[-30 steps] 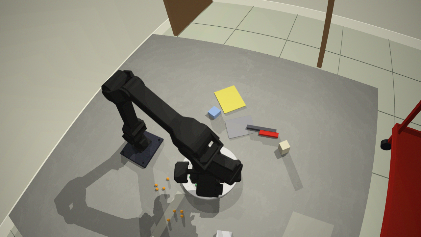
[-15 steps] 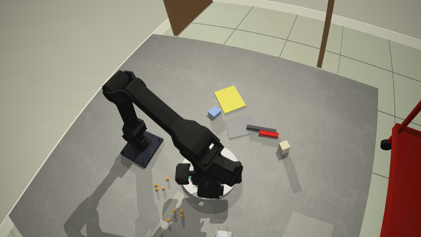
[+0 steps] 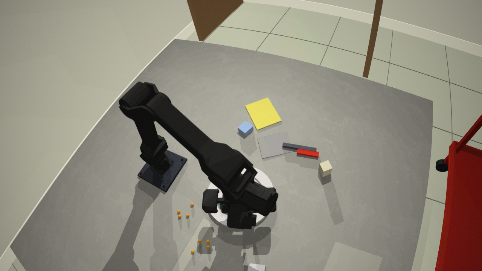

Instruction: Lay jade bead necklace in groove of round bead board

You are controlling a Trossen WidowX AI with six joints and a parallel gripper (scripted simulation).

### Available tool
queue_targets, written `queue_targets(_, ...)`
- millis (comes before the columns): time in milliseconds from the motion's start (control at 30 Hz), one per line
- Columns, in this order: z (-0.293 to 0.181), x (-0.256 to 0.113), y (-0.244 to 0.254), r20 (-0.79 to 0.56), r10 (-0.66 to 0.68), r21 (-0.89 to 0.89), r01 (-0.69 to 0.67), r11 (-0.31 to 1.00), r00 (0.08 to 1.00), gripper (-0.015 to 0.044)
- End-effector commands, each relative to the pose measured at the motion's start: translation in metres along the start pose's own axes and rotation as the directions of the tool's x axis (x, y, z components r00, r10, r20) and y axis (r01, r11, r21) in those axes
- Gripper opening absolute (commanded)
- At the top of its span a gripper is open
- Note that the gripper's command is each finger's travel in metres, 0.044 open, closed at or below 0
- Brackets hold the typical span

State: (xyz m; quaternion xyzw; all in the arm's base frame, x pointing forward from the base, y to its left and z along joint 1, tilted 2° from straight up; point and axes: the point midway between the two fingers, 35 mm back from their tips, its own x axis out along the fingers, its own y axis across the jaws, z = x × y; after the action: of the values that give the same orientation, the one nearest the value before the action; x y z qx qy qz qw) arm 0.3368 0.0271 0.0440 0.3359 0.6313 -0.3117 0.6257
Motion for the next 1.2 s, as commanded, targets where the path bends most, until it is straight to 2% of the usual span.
queue_targets(0,0.0001,-0.0006,0.0002,0.001,0.001,0.000,-0.001,1.000,1.000,0.0041)
queue_targets(67,0.0001,-0.0006,0.0002,0.001,0.001,0.000,-0.001,1.000,1.000,0.0000)
queue_targets(1167,0.0001,-0.0006,0.0002,0.001,0.001,0.000,-0.001,1.000,1.000,0.0000)
